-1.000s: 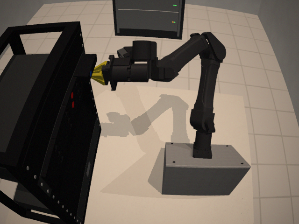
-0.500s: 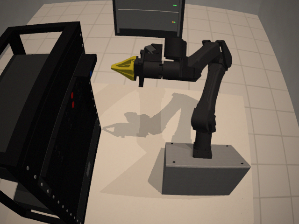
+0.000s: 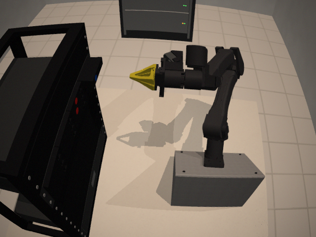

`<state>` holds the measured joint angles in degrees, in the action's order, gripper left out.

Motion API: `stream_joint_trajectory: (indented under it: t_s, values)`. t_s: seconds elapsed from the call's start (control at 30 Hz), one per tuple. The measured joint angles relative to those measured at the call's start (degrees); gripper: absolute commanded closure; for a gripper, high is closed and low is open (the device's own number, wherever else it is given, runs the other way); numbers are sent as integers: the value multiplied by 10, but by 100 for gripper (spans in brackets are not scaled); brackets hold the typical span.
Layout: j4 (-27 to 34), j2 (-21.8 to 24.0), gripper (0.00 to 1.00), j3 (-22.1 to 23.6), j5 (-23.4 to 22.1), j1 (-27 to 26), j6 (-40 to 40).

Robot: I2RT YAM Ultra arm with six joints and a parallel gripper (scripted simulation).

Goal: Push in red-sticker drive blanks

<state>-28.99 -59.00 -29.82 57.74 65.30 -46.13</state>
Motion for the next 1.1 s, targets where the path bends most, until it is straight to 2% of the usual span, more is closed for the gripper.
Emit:
stream_joint_trajectory:
  t_s: [0.1,0.33,0.53,0.77,1.1]
  values:
    - [4,21,100,14,26,28,0]
    - [14,85,100,59,113,132,5]
    - [20,112,100,77,185,200,9]
    - [23,119,100,78,226,221,11]
    - [24,119,100,78,235,223,11]
